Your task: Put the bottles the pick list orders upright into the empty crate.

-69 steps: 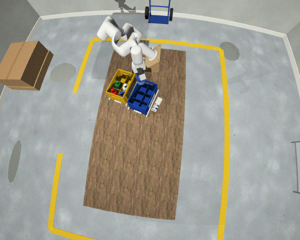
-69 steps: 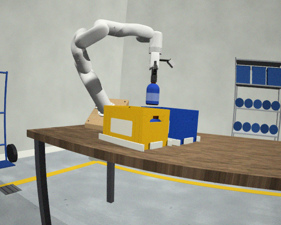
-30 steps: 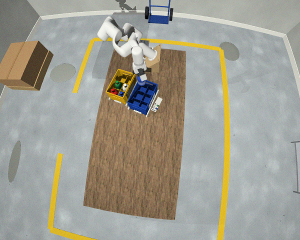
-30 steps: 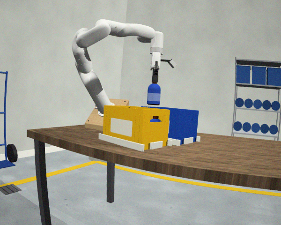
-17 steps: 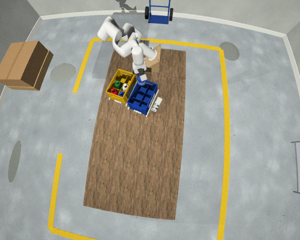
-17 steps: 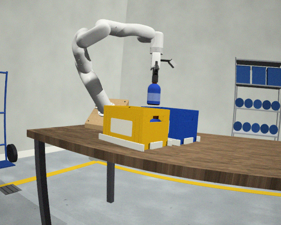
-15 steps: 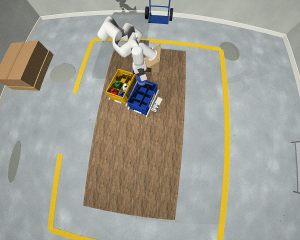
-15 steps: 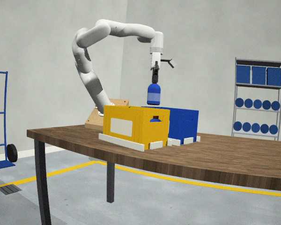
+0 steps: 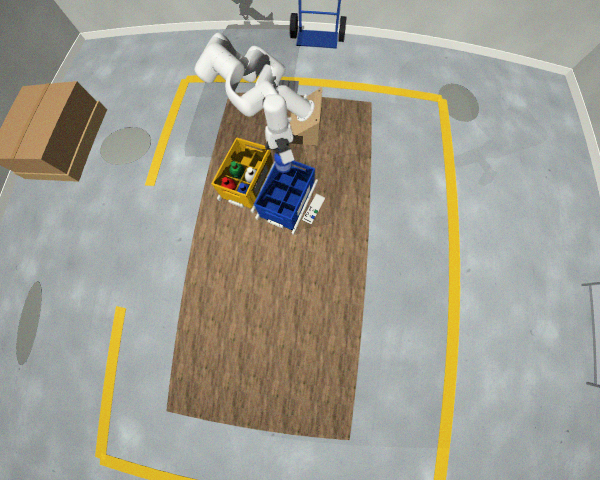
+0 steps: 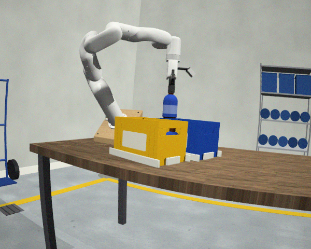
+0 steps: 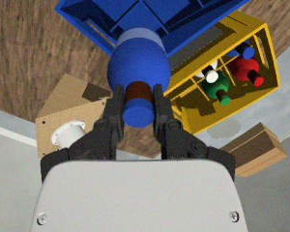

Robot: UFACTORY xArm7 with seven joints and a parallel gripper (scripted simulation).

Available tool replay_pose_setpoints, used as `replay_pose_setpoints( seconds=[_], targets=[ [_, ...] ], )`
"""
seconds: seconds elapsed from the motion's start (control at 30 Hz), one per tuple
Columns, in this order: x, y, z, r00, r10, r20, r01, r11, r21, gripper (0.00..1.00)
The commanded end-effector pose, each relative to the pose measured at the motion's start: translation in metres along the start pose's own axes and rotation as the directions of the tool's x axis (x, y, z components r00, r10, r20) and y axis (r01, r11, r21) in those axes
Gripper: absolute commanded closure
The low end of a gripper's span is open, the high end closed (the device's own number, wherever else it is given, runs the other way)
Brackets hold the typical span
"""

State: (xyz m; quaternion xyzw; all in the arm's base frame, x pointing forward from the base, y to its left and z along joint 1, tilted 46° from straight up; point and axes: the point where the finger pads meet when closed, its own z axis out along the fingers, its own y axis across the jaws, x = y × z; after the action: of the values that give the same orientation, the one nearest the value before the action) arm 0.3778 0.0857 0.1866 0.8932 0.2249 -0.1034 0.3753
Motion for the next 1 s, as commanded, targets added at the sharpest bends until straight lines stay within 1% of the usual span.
replay_pose_setpoints(
  seconds=[0.0, 0.97],
  targets=[
    [0.001, 0.000, 0.001, 1.000, -0.001, -0.006, 0.001, 1.000, 0.000, 1.00],
    [0.001, 0.000, 0.028, 1.000, -0.001, -0.006, 0.001, 1.000, 0.000, 1.00]
  ],
)
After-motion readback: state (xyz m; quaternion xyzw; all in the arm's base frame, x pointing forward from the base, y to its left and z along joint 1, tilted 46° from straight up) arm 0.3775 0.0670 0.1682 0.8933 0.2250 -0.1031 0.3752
